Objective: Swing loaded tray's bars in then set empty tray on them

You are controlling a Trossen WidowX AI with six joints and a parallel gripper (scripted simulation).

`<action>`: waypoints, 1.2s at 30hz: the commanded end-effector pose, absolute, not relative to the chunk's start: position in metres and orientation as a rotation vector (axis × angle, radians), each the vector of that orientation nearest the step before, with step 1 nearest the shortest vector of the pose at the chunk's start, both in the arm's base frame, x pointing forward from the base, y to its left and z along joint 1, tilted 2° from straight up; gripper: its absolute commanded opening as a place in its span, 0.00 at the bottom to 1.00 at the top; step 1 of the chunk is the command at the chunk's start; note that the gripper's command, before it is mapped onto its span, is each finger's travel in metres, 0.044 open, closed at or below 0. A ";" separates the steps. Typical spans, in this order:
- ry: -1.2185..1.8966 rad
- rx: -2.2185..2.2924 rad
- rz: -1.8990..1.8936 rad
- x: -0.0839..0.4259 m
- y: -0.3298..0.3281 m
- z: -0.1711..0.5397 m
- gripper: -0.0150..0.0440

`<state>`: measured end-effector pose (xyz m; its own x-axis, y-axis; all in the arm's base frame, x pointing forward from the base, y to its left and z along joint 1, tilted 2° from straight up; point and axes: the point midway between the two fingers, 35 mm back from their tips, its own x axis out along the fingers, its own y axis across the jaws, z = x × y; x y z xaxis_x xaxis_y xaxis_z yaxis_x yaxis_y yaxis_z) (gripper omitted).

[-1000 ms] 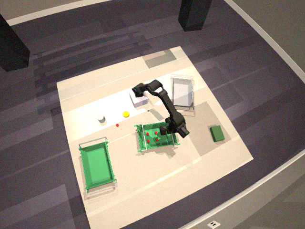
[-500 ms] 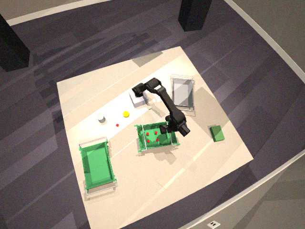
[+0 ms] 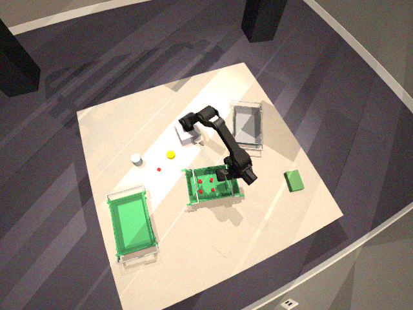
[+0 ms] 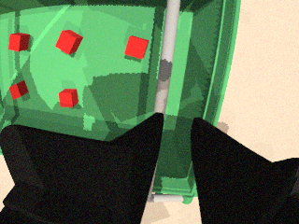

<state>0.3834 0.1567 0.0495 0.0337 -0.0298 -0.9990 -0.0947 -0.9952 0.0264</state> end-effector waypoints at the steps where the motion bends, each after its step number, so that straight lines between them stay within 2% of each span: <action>1: 0.133 -2.225 2.147 0.384 0.157 0.049 0.39; 5: 0.133 -2.225 2.147 0.384 0.157 0.049 0.39; 8: 0.133 -2.225 2.147 0.384 0.157 0.049 0.26; 36: 0.134 -2.224 2.148 0.383 0.157 0.050 0.25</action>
<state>0.3834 0.1567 0.0495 0.0337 -0.0298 -0.9990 -0.0947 -0.9952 0.0265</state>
